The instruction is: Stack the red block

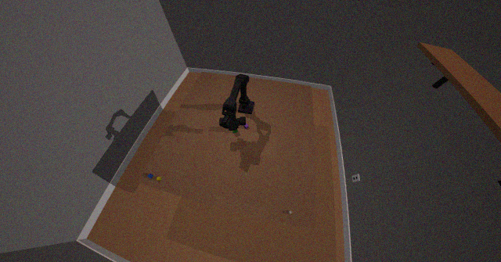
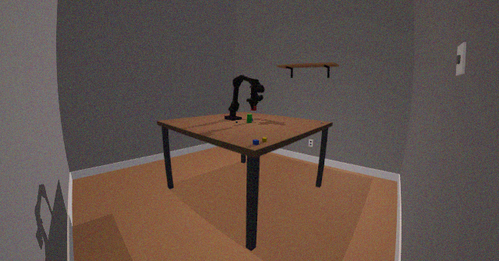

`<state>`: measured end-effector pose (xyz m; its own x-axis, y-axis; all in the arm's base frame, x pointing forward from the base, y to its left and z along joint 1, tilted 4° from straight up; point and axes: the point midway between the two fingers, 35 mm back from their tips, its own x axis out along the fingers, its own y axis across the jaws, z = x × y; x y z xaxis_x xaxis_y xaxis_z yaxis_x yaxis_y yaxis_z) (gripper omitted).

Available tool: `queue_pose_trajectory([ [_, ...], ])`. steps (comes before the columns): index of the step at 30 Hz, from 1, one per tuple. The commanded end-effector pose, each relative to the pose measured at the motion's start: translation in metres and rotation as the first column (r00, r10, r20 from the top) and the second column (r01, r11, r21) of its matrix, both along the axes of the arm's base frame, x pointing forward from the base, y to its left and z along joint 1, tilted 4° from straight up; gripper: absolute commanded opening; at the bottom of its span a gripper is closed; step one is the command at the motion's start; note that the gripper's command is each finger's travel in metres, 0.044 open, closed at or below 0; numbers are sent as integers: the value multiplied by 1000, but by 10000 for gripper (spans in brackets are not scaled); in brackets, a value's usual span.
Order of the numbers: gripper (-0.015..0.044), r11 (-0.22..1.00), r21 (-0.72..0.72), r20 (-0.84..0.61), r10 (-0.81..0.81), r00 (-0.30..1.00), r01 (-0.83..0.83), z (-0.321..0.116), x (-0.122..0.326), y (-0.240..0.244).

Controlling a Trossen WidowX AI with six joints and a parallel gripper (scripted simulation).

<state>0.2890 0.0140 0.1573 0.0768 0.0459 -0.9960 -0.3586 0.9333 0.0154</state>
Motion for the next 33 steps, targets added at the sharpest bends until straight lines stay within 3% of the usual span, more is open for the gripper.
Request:
queue_pose_trajectory([
  [1, 0, 1000, 4, 6, 3, 1000, -3, -1, -13, -7],
  [8, 0, 1000, 2, 4, 4, 1000, -4, -7, -33, -20],
  [23, 0, 1000, 3, 4, 4, 1000, -4, -42, -31, -18],
  [33, 0, 1000, 3, 4, 4, 1000, -4, -43, -31, -18],
])
